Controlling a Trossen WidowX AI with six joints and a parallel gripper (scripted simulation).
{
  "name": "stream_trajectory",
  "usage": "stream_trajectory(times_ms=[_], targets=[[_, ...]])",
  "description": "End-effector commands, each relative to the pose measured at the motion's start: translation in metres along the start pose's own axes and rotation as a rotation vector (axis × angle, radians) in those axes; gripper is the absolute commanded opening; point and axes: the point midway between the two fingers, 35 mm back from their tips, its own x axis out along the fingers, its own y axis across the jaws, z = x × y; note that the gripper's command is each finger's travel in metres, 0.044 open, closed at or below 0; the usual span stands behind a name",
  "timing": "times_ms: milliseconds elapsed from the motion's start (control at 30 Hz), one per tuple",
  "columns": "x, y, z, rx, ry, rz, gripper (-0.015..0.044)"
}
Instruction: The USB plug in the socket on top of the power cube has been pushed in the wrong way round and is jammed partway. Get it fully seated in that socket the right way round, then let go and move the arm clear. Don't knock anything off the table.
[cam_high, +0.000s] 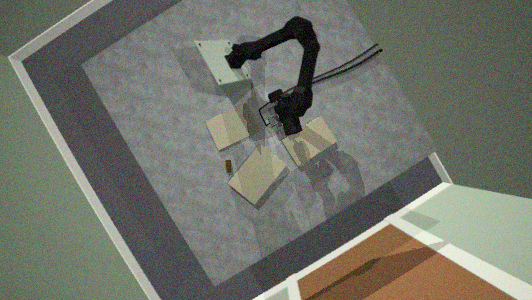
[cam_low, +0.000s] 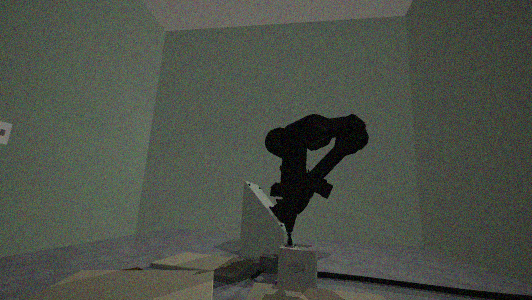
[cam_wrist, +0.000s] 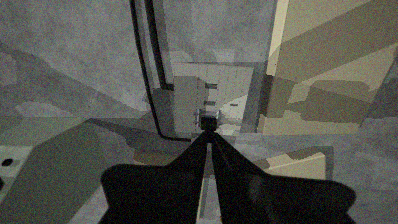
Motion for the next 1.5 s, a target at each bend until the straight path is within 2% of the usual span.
stream_trajectory(times_ms=[0,967,1100,1467], targets=[[0.0029,0.0002,0.0024,-0.002,-0.003,0.005,0.0],[0.0029,0.0002,0.0024,-0.002,-0.003,0.005,0.0],[0.0002,-0.0002,-0.0001,0.0,-0.001,-0.002,0.0095],[0.0002,-0.0002,-0.0001,0.0,-0.001,-0.002,0.0095]])
